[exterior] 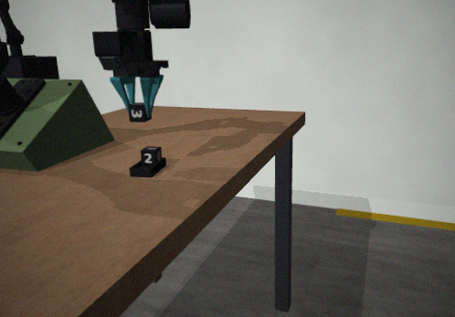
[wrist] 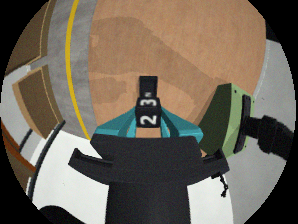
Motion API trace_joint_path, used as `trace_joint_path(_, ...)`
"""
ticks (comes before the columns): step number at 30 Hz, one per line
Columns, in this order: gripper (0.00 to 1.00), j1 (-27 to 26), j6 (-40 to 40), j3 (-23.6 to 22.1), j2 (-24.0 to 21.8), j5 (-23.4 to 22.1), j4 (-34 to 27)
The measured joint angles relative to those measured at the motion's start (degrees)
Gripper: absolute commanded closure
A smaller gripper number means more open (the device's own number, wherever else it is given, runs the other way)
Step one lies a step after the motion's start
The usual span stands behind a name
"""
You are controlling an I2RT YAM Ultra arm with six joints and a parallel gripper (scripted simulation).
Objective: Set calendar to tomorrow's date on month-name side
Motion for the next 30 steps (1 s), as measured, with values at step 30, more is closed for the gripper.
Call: trace_joint_path(30, 0.73, -5.2, -32.7, -1.9, -4.2, 0.1, 0.7)
